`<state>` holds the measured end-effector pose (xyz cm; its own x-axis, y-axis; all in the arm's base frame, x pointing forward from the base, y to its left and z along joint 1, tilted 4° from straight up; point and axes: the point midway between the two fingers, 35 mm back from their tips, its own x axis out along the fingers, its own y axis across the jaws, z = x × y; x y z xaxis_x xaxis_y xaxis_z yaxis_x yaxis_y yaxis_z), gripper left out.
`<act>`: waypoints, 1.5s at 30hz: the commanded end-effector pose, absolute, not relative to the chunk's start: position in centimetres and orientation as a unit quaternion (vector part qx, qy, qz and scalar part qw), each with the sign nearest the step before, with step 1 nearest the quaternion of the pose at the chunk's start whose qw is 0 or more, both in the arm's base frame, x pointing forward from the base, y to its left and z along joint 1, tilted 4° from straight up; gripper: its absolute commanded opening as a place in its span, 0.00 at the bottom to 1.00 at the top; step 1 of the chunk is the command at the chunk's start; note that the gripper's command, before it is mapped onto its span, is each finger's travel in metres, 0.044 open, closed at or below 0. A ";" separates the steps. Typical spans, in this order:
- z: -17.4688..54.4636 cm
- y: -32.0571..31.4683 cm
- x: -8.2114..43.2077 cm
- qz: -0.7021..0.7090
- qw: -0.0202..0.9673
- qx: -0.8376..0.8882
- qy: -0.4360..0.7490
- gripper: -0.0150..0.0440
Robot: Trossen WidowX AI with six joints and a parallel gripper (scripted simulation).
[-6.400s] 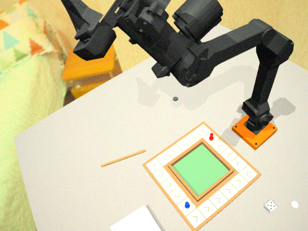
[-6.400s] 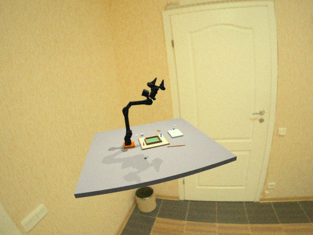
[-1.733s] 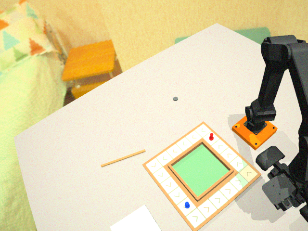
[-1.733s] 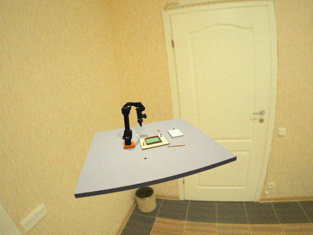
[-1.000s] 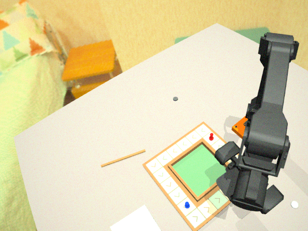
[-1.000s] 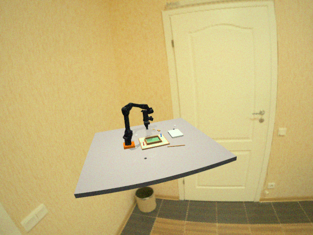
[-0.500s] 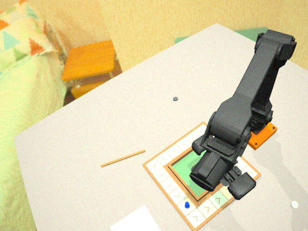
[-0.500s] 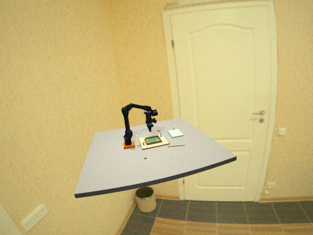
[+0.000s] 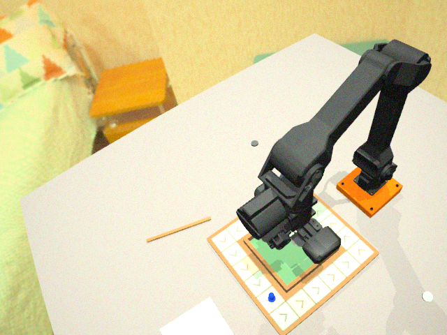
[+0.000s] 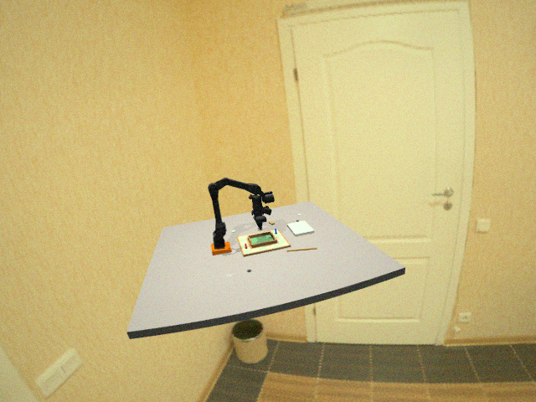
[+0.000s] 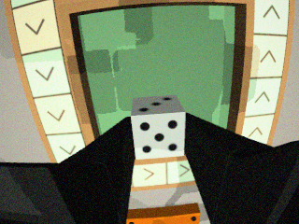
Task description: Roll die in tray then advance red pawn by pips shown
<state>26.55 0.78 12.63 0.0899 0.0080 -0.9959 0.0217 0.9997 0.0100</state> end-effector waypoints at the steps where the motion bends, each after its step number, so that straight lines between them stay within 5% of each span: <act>1: 12.6 -0.4 26.4 0.000 0.742 0.009 0.670 0.25; 28: 11.7 -0.4 27.0 -0.004 0.949 0.009 0.316 0.25; 45: 14.3 -0.5 23.8 -0.004 0.952 0.008 0.307 0.25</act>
